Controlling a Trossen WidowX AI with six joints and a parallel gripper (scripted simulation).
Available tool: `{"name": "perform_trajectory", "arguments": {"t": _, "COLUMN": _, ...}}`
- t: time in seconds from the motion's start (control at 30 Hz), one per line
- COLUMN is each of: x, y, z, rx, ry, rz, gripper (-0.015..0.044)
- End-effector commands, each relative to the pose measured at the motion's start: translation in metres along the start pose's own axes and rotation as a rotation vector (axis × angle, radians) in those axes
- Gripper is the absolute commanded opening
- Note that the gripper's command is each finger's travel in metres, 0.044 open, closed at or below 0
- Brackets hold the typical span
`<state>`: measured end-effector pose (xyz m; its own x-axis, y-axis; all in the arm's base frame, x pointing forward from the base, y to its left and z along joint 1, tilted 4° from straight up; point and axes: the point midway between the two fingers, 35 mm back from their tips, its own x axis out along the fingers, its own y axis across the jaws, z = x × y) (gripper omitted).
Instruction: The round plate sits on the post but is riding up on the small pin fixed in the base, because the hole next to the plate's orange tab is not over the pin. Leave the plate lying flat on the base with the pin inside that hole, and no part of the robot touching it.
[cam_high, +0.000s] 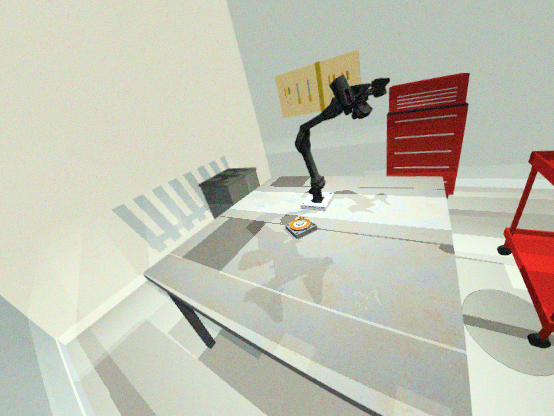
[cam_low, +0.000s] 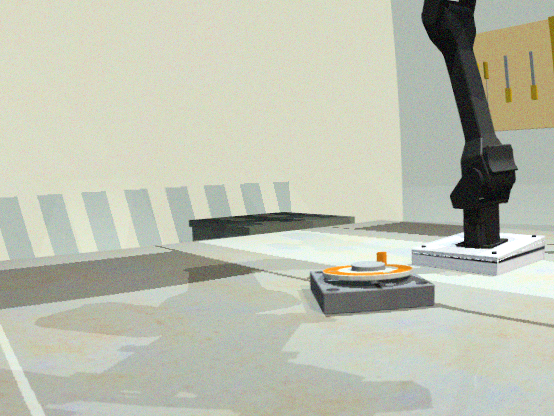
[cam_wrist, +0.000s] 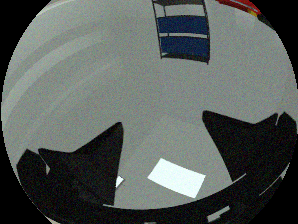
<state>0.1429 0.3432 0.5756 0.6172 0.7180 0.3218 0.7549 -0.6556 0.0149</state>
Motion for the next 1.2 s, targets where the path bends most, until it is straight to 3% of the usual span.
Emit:
{"name": "perform_trajectory", "arguments": {"t": 0.0, "x": 0.001, "y": 0.003, "z": 0.003, "rx": -0.016, "ry": -0.009, "rz": 0.009, "gripper": 0.0374}}
{"name": "perform_trajectory", "arguments": {"t": 0.2, "x": 0.015, "y": 0.066, "z": 0.079, "rx": -0.541, "ry": -0.261, "rz": 0.092, "gripper": 0.0216}}
{"name": "perform_trajectory", "arguments": {"t": 0.47, "x": -0.002, "y": 0.157, "z": 0.171, "rx": -1.136, "ry": -0.640, "rz": 0.004, "gripper": 0.0006}}
{"name": "perform_trajectory", "arguments": {"t": 0.83, "x": -0.071, "y": 0.254, "z": 0.257, "rx": -1.589, "ry": -1.081, "rz": -0.342, "gripper": 0.0000}}
{"name": "perform_trajectory", "arguments": {"t": 1.1, "x": -0.159, "y": 0.311, "z": 0.307, "rx": -1.739, "ry": -1.341, "rz": -0.800, "gripper": 0.0000}}
{"name": "perform_trajectory", "arguments": {"t": 1.17, "x": -0.196, "y": 0.323, "z": 0.323, "rx": -1.746, "ry": -1.383, "rz": -1.008, "gripper": 0.0000}}
